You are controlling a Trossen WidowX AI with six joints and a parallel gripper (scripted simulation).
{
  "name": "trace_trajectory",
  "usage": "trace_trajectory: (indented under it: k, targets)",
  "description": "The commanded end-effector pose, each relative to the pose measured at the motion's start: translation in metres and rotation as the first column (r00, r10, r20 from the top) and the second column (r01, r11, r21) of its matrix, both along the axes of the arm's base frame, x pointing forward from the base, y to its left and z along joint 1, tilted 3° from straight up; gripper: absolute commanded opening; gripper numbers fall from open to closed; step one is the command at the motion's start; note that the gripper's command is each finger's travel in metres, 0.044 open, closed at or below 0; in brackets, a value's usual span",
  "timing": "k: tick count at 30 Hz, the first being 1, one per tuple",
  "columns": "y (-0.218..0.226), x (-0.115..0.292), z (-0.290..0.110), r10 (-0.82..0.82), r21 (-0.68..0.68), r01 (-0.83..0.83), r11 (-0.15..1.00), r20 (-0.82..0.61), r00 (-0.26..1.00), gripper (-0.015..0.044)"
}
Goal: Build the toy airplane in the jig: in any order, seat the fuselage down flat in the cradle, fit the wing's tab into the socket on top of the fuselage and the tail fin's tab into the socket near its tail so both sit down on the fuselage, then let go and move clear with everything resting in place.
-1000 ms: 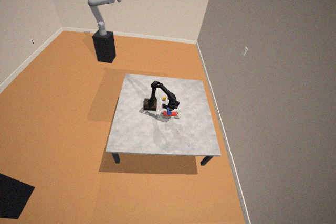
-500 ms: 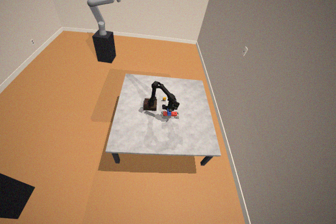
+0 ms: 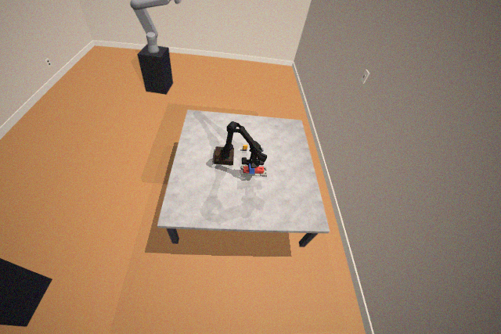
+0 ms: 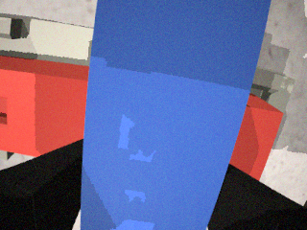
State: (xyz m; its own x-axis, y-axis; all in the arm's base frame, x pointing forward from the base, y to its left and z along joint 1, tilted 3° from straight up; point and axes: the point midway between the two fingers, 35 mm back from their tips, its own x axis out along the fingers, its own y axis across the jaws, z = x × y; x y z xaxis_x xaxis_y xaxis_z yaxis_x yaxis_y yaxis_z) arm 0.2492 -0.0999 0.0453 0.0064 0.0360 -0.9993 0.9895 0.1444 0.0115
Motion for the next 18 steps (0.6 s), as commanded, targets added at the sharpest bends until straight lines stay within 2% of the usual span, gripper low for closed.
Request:
trace_trajectory:
  k: [1, 5, 10, 18]
  targets:
    - [0.0, 0.0, 0.0, 0.0, 0.0, 0.0, 1.0, 0.0, 1.0, 0.0189]
    - [0.0, 0.0, 0.0, 0.0, 0.0, 0.0, 1.0, 0.0, 1.0, 0.0163]
    - [0.0, 0.0, 0.0, 0.0, 0.0, 0.0, 1.0, 0.0, 1.0, 0.0031]
    - [0.0, 0.0, 0.0, 0.0, 0.0, 0.0, 1.0, 0.0, 1.0, 0.0241]
